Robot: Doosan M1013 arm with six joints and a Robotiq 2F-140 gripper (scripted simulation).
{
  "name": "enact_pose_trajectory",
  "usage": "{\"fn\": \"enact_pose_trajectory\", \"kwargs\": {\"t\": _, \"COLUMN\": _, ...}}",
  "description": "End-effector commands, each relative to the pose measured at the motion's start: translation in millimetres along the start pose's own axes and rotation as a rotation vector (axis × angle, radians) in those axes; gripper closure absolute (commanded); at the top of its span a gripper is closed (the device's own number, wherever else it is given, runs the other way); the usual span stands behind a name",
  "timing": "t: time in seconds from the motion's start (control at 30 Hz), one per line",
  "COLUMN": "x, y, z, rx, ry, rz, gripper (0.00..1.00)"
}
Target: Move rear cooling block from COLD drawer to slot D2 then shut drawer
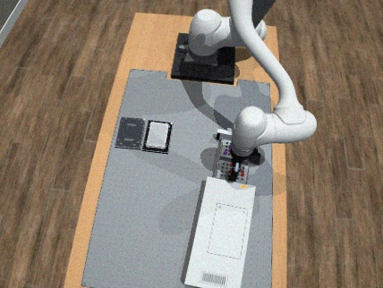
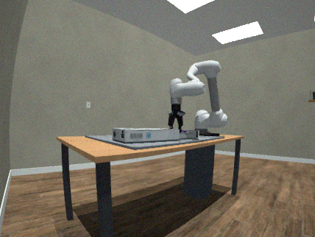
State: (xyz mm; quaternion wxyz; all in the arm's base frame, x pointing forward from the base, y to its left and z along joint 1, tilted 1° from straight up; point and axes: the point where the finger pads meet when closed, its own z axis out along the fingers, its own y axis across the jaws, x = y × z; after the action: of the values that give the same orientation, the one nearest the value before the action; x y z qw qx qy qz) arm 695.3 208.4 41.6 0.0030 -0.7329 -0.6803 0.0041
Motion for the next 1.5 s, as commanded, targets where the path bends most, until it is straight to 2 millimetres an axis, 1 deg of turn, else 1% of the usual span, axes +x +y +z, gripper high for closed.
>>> {"fn": "enact_pose_trajectory", "kwargs": {"t": 0.0, "x": 0.3, "y": 0.5, "z": -1.0, "rx": -0.001, "ry": 0.001, "rz": 0.000, "gripper": 0.76}}
{"fn": "enact_pose_trajectory", "kwargs": {"t": 0.03, "x": 0.3, "y": 0.5, "z": -1.0, "rx": -0.001, "ry": 0.001, "rz": 0.000, "gripper": 0.76}}
{"fn": "enact_pose_trajectory", "kwargs": {"t": 0.37, "x": 0.3, "y": 0.5, "z": -1.0, "rx": -0.001, "ry": 0.001, "rz": 0.000, "gripper": 0.90}}
{"fn": "enact_pose_trajectory", "kwargs": {"t": 1.47, "x": 0.3, "y": 0.5, "z": -2.3, "rx": -0.001, "ry": 0.001, "rz": 0.000, "gripper": 0.90}}
